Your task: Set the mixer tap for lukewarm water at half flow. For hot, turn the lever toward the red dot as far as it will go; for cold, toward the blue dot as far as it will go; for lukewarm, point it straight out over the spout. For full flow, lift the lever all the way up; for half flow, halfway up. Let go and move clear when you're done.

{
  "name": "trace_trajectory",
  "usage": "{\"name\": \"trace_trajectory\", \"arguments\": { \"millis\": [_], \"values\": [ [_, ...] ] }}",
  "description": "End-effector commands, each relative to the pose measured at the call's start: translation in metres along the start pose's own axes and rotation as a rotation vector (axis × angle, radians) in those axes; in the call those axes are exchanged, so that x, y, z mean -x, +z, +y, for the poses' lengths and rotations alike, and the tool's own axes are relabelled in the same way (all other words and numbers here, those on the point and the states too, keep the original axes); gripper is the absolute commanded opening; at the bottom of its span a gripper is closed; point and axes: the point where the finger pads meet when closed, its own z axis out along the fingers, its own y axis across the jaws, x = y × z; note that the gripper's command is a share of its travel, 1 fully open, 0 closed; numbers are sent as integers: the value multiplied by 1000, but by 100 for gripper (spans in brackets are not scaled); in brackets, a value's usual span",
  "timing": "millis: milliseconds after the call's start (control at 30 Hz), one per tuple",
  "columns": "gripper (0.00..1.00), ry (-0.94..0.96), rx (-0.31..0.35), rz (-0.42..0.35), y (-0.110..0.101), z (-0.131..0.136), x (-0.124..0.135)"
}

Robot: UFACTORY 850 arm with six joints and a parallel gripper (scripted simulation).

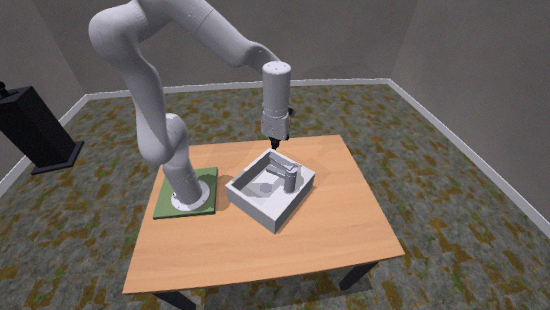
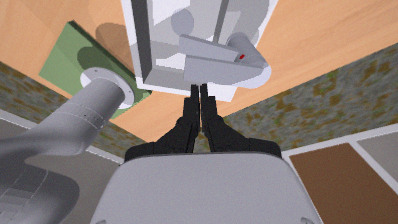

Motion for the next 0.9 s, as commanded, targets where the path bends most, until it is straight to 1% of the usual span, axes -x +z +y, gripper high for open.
{"name": "trace_trajectory", "arguments": {
  "millis": [0, 33, 100, 133, 233, 600, 667, 700, 867],
  "values": [
    [0, 278, 14, -18, -4, 0, 0],
    [0, 329, 14, -15, -4, 0, 0],
    [0, 329, 14, -15, -4, 0, 0],
    [0, 476, 15, -12, -5, 0, 0],
    [0, 592, 15, -4, -6, 0, 0],
    [0, 1146, 13, 14, -10, 0, 0],
    [0, 1146, 13, 14, -10, 0, 0],
    [0, 1290, 15, 12, -10, 0, 0],
    [0, 1500, 21, 8, -11, 0, 0]
  ]
}}
